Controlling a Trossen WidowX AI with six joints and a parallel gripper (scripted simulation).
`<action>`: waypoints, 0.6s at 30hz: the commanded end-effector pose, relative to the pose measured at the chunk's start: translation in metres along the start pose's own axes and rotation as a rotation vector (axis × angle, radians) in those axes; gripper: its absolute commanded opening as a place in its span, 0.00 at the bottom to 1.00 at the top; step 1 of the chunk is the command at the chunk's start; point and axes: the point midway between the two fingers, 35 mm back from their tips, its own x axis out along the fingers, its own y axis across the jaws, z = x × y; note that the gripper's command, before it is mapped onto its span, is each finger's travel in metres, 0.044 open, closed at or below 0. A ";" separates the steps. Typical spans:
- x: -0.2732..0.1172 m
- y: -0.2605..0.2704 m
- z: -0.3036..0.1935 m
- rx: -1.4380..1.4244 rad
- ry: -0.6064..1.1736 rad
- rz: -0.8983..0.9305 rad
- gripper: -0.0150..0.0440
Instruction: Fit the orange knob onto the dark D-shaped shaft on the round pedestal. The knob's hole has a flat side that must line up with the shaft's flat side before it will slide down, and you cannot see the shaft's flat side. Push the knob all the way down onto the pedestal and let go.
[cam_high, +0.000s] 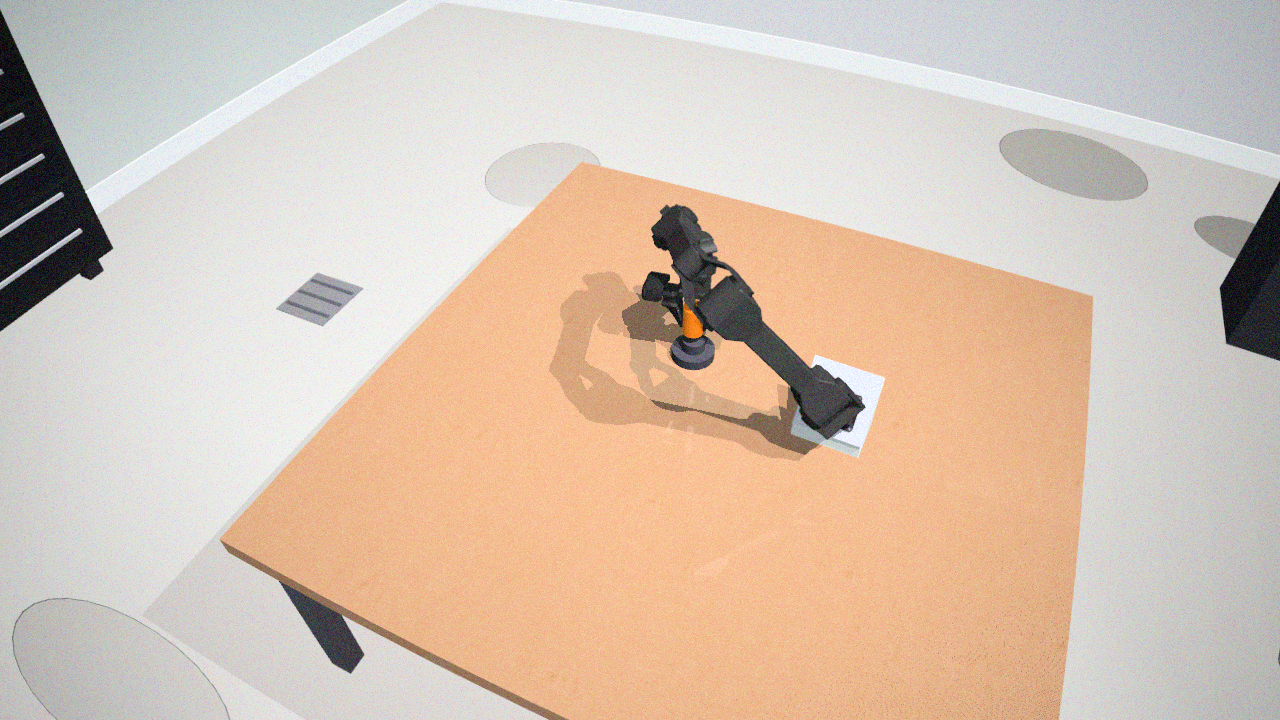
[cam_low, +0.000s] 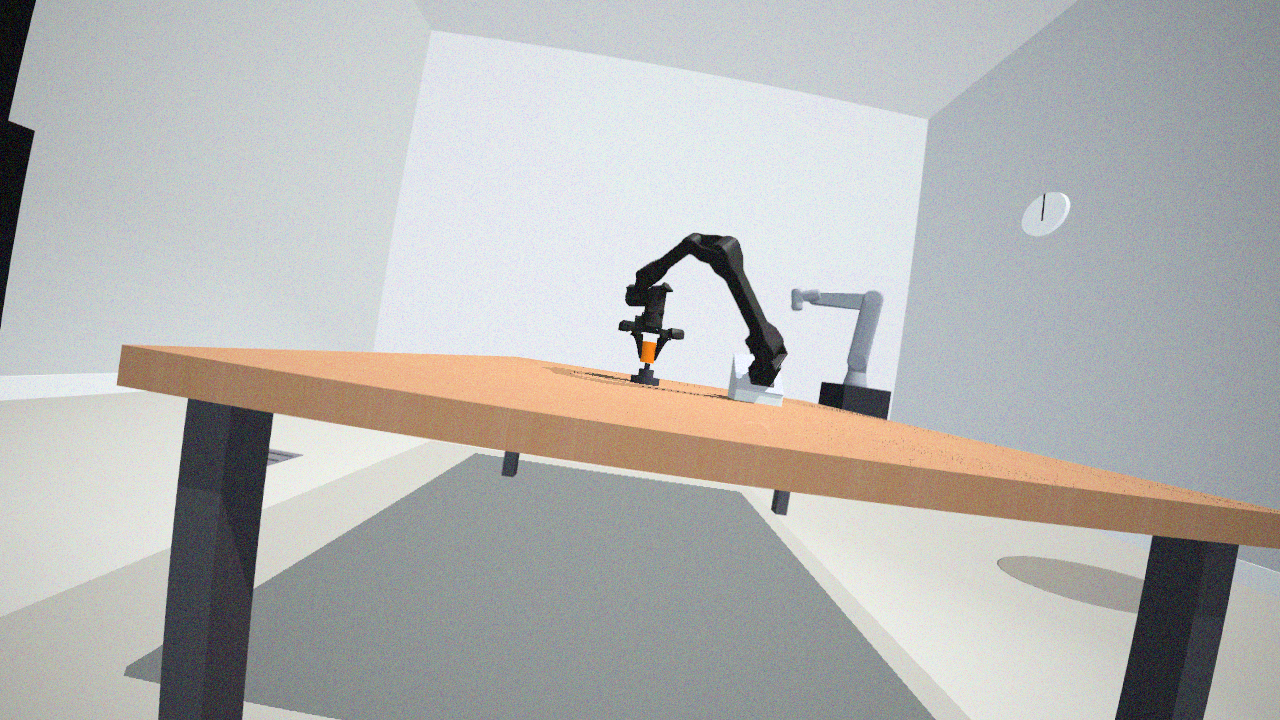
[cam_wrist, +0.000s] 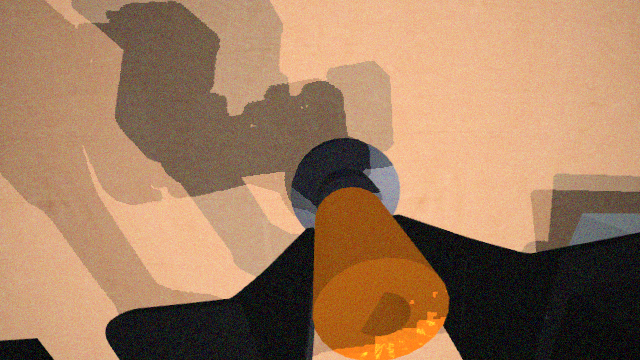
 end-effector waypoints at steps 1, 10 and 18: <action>-0.004 -0.001 0.000 0.095 -0.003 0.007 0.25; 0.001 -0.004 -0.002 0.180 -0.002 0.007 0.25; 0.001 -0.003 -0.001 0.180 -0.003 0.007 0.25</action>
